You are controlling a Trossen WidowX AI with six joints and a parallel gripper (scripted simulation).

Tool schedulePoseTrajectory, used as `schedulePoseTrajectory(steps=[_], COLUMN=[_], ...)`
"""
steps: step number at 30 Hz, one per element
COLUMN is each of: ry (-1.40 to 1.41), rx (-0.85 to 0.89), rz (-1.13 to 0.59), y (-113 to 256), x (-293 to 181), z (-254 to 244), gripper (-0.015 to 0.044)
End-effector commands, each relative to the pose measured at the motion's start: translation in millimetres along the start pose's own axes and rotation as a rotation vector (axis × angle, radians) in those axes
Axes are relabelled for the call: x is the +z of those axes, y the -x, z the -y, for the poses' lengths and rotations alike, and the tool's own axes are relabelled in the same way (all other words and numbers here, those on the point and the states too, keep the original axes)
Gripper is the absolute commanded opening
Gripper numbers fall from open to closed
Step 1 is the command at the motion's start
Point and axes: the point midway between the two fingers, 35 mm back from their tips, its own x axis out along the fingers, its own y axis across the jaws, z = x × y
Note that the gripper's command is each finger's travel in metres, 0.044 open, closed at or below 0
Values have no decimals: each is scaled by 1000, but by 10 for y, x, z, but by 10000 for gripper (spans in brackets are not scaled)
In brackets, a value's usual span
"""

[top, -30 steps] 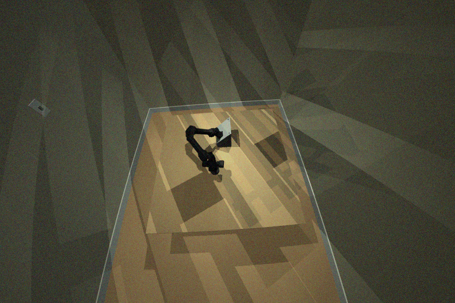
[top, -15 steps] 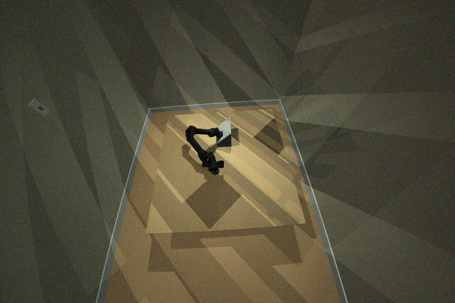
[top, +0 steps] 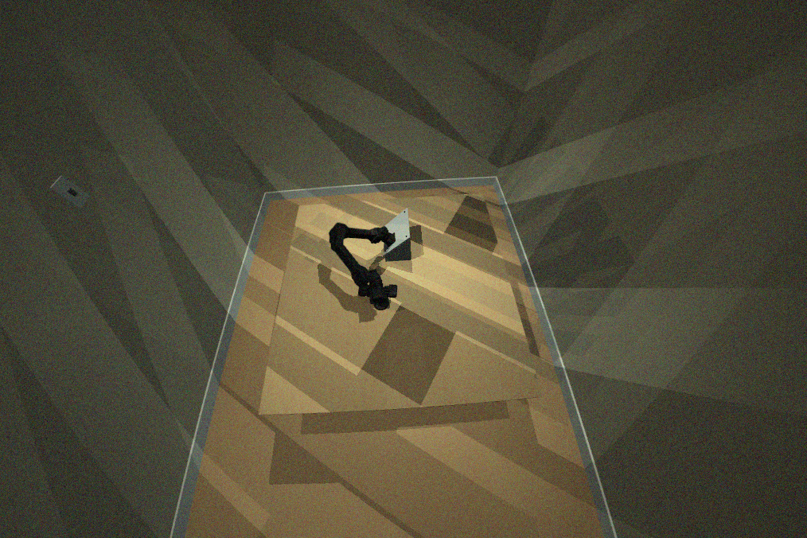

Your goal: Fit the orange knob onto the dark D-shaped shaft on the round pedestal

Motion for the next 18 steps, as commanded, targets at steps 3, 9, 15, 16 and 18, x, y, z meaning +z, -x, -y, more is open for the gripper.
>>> schedulePoseTrajectory(steps=[3, 9, 15, 16, 18], ry=[81, 205, 205, 205, 205], rx=[-1, -2, -2, -2, -2], rz=[5, 5, 5, 5, 5], y=[33, 12, -4, -5, -5], x=[12, 30, 19, 17, 11], z=[2, -13, -10, -8, -2], gripper=[0, 0, 0, 0, 0])
